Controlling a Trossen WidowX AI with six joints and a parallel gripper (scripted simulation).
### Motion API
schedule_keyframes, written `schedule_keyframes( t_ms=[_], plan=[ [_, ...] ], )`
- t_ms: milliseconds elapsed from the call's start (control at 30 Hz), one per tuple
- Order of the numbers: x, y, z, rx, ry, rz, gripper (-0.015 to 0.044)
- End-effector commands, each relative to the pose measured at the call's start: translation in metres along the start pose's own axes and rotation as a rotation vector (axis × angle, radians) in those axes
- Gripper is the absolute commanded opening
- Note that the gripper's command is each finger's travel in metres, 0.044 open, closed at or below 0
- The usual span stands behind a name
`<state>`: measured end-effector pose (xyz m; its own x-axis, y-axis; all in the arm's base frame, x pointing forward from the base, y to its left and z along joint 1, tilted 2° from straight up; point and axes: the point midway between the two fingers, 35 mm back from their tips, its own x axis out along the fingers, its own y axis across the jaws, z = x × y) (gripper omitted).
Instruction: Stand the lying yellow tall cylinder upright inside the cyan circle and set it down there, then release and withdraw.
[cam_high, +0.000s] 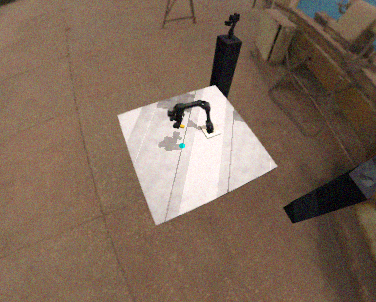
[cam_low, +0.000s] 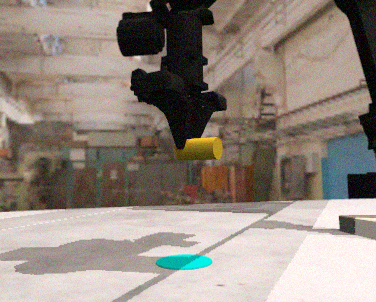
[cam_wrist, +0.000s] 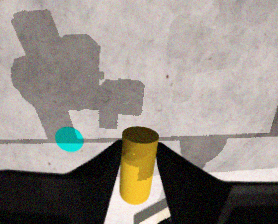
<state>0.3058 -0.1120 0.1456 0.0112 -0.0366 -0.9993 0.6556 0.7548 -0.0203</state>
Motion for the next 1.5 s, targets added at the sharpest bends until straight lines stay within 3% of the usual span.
schedule_keyframes(
  t_ms=[0, 1467],
  plan=[
    [-0.001, 0.01, -0.003, -0.13, 0.002, 0.001, 0.0105],
    [-0.015, 0.132, -0.073, -1.812, -0.003, 0.013, 0.0105]
  ],
)
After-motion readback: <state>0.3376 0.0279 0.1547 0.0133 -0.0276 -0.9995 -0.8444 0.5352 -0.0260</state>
